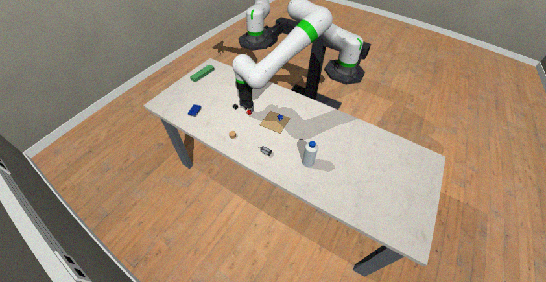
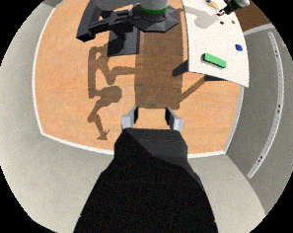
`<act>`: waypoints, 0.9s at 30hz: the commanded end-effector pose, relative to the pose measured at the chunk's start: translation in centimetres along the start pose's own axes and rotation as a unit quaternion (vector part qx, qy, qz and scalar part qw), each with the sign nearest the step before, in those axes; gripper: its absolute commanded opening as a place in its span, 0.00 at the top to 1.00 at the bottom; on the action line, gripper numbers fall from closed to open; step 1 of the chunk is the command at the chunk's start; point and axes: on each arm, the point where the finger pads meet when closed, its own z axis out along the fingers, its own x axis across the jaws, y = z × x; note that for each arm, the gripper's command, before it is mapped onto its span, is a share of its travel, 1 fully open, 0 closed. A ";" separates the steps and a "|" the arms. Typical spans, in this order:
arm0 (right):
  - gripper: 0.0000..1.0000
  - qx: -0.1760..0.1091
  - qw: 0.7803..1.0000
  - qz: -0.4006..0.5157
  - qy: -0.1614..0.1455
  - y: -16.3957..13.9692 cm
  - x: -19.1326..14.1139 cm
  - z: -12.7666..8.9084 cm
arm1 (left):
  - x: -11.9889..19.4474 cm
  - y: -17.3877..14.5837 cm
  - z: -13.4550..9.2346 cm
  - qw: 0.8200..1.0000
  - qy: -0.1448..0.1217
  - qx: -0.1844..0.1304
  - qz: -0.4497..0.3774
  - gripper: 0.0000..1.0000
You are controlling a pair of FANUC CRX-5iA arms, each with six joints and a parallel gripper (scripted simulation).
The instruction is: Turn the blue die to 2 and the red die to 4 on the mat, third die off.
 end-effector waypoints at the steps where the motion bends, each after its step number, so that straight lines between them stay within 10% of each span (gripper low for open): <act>1: 0.00 -0.001 1.000 0.000 0.000 0.0 0.0 -0.1 | -0.1 0.1 -0.1 1.000 -0.001 -0.001 0.000 0.21; 27: 0.00 -0.001 1.000 0.000 0.000 0.0 0.0 -0.1 | -0.1 0.1 1.5 1.000 -0.001 -0.001 0.000 0.21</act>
